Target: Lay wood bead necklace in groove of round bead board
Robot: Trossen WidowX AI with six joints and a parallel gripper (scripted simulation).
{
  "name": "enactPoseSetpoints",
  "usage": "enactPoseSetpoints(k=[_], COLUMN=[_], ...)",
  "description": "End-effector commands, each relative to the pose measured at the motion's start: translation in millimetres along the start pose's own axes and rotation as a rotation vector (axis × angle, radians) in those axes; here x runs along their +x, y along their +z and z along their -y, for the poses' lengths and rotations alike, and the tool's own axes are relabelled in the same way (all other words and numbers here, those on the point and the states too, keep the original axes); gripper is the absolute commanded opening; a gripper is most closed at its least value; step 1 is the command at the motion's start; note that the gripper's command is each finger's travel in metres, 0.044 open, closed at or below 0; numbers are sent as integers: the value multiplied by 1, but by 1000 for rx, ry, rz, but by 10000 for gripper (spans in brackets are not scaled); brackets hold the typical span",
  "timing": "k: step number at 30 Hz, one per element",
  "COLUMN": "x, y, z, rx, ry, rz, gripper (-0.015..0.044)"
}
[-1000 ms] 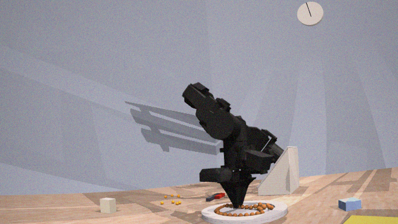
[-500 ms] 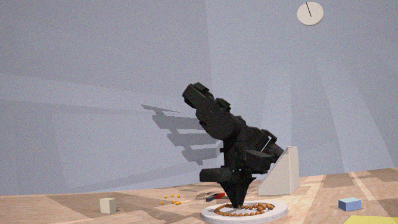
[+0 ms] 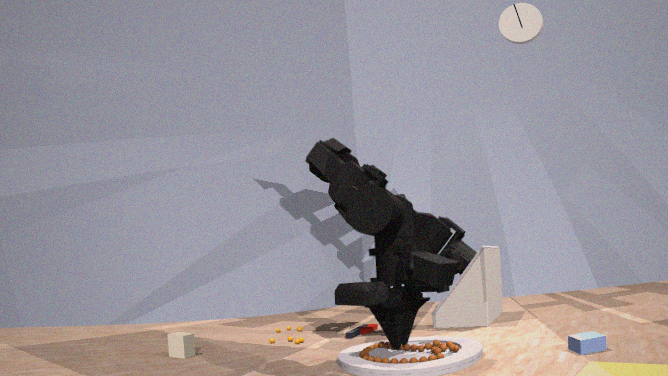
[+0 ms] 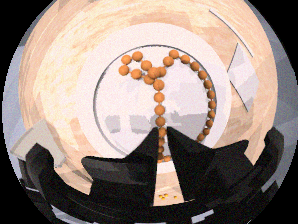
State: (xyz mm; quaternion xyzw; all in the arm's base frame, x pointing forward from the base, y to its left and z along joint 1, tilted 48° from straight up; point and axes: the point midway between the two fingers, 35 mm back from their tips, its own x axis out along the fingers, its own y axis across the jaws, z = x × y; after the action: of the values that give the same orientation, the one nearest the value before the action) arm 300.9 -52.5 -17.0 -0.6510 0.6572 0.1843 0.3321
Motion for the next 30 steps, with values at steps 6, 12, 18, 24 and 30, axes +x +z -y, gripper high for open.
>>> enactPoseSetpoints(k=[6, 12, 18, 24, 30], x=[0, 0, -6, -6, -7], y=[0, 0, 0, -5, -17], z=[0, 0, -2, -8, -24], rx=[1, 1, -8, -8, -9], ry=[-1, -1, 3, 3, 4], rz=[0, 0, -5, -5, -5], gripper=[0, 0, 0, 0, 0])
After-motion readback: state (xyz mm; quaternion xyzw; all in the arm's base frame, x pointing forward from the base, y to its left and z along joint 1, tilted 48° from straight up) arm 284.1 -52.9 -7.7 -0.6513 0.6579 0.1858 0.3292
